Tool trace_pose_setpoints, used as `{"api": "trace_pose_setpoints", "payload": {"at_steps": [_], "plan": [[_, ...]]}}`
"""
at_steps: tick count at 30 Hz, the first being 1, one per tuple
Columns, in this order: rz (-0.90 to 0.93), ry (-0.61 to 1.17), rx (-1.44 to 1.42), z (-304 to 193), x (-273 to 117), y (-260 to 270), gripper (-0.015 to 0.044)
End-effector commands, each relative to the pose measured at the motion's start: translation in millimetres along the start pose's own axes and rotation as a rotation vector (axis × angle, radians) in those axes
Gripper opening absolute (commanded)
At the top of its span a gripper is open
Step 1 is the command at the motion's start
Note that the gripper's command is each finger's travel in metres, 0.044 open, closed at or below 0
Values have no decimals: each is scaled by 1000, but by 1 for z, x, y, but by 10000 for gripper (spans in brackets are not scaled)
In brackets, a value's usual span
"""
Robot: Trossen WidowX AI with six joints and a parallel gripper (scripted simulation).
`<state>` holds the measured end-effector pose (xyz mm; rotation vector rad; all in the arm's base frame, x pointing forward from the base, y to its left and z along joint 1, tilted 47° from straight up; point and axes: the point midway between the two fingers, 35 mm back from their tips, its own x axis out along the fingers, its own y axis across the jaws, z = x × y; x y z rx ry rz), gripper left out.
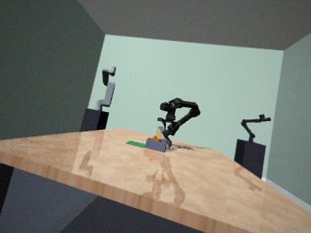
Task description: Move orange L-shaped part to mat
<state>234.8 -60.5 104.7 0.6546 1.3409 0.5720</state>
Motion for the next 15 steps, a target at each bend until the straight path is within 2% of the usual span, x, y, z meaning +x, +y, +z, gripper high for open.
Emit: {"api": "trace_pose_setpoints", "payload": {"at_steps": [1, 8, 12, 15], "plan": [[-1, -2, 4, 0, 0, 0, 180], [-1, -2, 4, 0, 0, 0, 180], [-1, 0, 173, 2, -1, -8, 280], [-2, 3, 451, 5, -2, -22, 280]]}}
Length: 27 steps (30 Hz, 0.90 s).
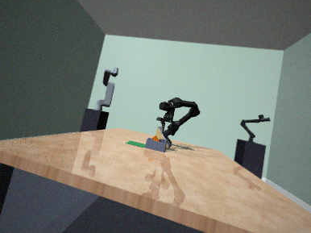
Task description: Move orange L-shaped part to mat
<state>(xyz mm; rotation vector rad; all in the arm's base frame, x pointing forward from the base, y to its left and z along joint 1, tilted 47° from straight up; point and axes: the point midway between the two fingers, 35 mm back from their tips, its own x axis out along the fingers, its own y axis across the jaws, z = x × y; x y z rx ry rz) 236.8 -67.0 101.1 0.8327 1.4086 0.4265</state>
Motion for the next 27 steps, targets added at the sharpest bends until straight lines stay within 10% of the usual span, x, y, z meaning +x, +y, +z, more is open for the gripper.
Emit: {"api": "trace_pose_setpoints", "payload": {"at_steps": [1, 11, 27], "plan": [[-5, 10, 340, 8, 0, -19, 280], [-16, 19, 1336, 22, -1, -68, 280], [-16, 19, 1353, 22, 0, -69, 280]]}}
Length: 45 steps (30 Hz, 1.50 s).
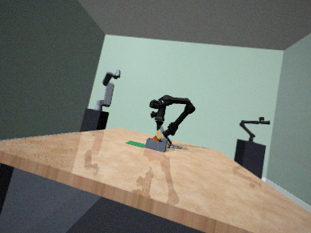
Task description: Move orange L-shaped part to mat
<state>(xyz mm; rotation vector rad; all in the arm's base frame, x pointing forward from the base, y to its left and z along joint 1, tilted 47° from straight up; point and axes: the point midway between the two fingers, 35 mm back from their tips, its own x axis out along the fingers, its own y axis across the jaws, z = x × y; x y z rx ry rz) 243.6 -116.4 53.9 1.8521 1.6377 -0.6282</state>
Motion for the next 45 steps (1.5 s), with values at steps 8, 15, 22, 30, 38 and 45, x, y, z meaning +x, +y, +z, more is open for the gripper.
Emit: {"api": "trace_pose_setpoints", "payload": {"at_steps": [8, 15, 22, 30, 38, 45], "plan": [[-5, -1, 25, 3, 31, 0, 280], [-4, -2, 25, 4, 37, 1, 280], [-4, -2, 25, 4, 48, 1, 280], [-4, -1, 25, 4, 61, 1, 280], [-4, 0, 24, 3, 74, 0, 280], [-4, 1, 24, 3, 80, 0, 280]]}}
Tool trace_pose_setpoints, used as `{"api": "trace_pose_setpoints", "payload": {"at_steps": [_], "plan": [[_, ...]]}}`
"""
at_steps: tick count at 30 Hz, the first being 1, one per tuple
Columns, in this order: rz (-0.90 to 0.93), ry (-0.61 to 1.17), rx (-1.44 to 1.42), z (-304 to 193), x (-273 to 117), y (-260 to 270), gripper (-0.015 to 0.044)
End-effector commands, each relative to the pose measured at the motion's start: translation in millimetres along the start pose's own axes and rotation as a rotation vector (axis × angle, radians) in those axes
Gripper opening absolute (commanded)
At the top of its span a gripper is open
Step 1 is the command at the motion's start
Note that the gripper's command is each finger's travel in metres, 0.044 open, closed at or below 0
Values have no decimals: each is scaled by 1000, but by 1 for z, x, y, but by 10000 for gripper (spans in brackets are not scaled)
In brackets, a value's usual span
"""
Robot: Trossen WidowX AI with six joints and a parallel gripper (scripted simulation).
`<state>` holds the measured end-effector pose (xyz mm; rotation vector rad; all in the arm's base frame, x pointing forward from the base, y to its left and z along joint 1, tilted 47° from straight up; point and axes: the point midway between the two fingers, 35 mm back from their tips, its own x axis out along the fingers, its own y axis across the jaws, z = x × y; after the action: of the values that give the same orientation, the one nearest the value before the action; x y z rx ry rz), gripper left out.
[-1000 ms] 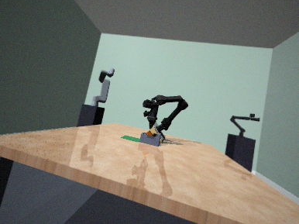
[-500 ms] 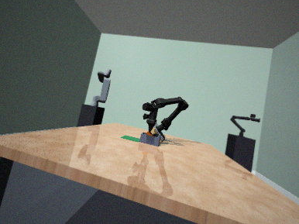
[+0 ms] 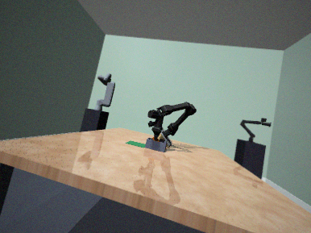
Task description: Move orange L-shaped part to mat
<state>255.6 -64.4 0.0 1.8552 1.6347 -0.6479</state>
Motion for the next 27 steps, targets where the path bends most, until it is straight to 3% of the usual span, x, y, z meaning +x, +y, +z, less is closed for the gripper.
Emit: {"api": "trace_pose_setpoints", "payload": {"at_steps": [1, 5, 15, 18, 27], "plan": [[0, 0, 0, 0, 0, 0, 254], [0, 0, 0, 0, 0, 0, 149], [0, 0, 0, 0, 0, 0, 82], [0, 0, 0, 0, 0, 0, 3], [0, 1, 2, 0, -4, 0, 0]]}}
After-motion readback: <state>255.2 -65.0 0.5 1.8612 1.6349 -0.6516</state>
